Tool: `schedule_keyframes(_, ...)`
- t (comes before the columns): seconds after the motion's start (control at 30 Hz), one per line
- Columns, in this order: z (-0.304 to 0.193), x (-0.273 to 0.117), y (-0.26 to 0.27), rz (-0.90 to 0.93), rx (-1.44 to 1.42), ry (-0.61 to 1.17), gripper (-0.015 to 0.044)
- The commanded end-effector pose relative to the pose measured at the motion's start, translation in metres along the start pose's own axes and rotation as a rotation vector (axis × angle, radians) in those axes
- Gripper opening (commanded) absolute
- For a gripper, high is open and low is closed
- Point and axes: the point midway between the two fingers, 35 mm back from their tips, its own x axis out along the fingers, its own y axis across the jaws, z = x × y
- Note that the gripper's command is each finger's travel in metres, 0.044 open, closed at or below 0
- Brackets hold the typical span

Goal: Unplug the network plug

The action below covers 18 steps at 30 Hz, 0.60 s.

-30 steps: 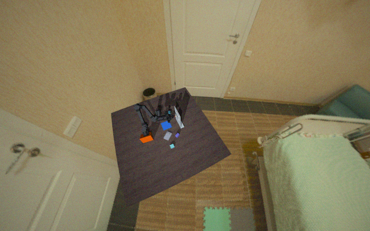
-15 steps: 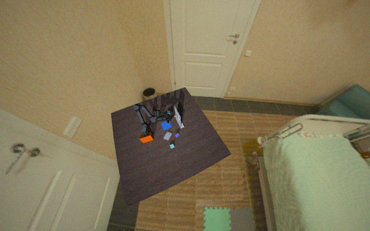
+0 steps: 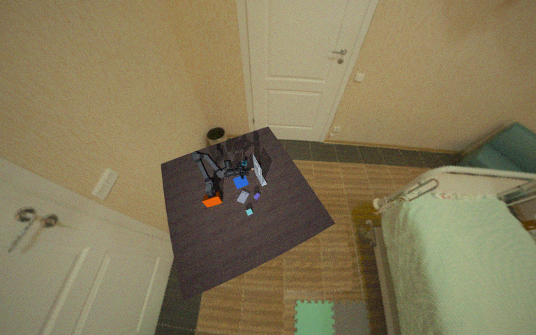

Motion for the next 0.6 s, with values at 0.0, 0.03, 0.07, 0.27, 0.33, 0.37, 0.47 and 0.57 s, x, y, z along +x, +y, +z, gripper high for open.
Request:
schedule_keyframes(0.0, -0.0003, -0.0025, -0.0001, 0.000, -0.003, -0.003, 0.0000)
schedule_keyframes(0.03, -0.0005, -0.0031, -0.0001, 0.000, -0.003, -0.003, 0.0000)
schedule_keyframes(0.07, -0.0008, -0.0037, -0.0001, 0.000, -0.003, -0.003, 0.0000)
schedule_keyframes(0.27, -0.0021, -0.0073, -0.0001, 0.000, -0.003, -0.003, 0.0000)
schedule_keyframes(0.33, -0.0025, -0.0084, 0.0000, 0.000, -0.003, -0.003, 0.0000)
schedule_keyframes(0.37, -0.0027, -0.0090, 0.0000, 0.000, -0.003, -0.003, 0.0000)
schedule_keyframes(0.47, -0.0033, -0.0106, 0.0000, 0.000, -0.003, -0.003, 0.0000)
schedule_keyframes(0.57, -0.0038, -0.0123, 0.0000, 0.000, -0.003, -0.003, 0.0000)
